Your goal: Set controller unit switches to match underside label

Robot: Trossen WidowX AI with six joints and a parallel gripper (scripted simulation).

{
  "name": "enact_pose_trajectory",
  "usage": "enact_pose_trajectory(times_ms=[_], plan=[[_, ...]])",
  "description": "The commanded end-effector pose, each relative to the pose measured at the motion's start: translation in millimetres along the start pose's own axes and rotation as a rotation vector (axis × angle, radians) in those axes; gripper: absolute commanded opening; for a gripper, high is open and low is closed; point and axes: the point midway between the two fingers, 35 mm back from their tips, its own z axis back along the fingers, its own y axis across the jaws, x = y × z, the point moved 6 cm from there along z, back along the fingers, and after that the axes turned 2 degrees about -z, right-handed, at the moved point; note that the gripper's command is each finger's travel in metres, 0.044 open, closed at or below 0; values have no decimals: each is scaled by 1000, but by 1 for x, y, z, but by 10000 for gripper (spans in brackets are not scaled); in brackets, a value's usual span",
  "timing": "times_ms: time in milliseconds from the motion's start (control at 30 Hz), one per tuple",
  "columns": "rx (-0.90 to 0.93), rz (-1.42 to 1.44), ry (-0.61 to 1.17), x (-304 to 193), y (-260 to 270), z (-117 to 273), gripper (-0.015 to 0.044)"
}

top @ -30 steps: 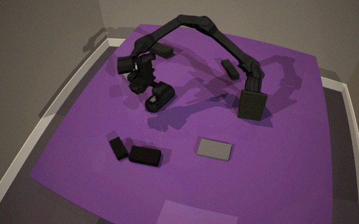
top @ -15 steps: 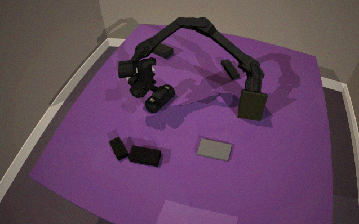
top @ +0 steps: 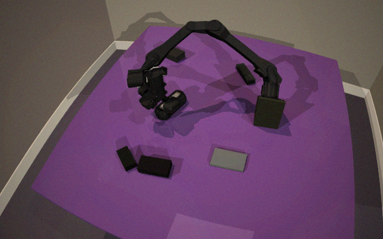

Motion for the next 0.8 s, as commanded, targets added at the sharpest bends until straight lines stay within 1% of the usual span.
enact_pose_trajectory(times_ms=[0, 133, 167, 767], plan=[[5, 8, 9, 0, 2, -8, 440], [5, 8, 9, 0, 2, -8, 335], [5, 8, 9, 0, 2, -8, 328], [5, 8, 9, -1, 2, -5, 327]])
